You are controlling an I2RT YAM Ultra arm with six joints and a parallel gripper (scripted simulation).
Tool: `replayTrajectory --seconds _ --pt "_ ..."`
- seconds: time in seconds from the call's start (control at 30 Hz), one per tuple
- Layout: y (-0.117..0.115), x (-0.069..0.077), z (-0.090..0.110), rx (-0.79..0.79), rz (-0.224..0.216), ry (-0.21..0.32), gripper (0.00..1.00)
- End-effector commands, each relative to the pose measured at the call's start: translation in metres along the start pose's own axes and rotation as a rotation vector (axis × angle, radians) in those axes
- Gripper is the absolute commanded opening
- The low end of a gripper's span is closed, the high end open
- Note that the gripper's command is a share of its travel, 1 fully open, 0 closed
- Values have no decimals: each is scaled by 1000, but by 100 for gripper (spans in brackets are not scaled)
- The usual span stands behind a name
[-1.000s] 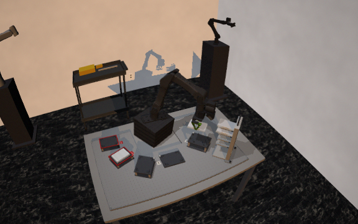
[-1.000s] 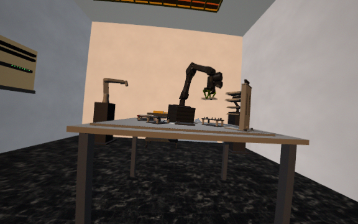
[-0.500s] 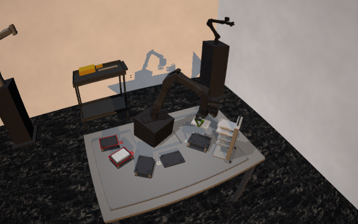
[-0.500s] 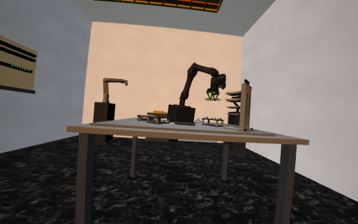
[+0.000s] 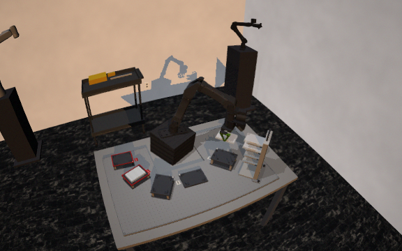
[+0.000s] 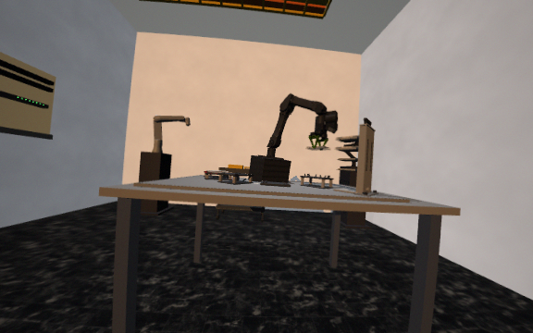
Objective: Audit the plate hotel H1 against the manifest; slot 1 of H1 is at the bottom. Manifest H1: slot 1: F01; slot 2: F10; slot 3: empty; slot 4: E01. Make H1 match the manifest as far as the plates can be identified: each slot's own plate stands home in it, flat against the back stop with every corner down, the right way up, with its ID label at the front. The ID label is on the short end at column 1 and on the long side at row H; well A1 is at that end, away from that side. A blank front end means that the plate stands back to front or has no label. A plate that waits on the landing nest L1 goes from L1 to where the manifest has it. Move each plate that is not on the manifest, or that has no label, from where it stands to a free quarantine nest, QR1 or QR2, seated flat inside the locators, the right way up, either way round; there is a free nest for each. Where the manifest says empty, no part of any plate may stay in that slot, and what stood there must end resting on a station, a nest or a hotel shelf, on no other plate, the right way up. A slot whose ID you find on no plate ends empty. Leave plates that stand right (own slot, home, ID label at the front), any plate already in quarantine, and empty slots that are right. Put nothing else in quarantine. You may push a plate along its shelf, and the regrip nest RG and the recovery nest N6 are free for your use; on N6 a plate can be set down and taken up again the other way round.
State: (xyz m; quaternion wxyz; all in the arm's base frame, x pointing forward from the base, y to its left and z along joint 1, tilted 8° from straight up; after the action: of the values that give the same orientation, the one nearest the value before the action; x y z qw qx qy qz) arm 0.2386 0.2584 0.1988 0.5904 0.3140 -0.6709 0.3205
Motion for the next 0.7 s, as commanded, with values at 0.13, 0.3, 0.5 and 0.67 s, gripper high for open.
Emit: replayTrajectory --seconds 0.13,0.3,0.5,0.67 --pt "-1 -12 -5 -4 3 -31 86" --pt "-1 -25 -7 -4 3 -31 86" --pt "-1 -36 -9 -4 3 -31 86" --pt "-1 -49 -10 -4 3 -31 86"
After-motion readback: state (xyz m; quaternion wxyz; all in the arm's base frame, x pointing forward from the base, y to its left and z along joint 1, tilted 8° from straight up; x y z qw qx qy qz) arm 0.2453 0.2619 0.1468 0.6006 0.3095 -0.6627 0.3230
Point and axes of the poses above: the point where the finger pads meet when closed, its own x axis back along the fingers, its own y axis across the jaws, z = x × y, the point moved 9 cm from there along x, back along the fingers, and after that the axes turned 15 degrees about x, right-handed, at the moved point
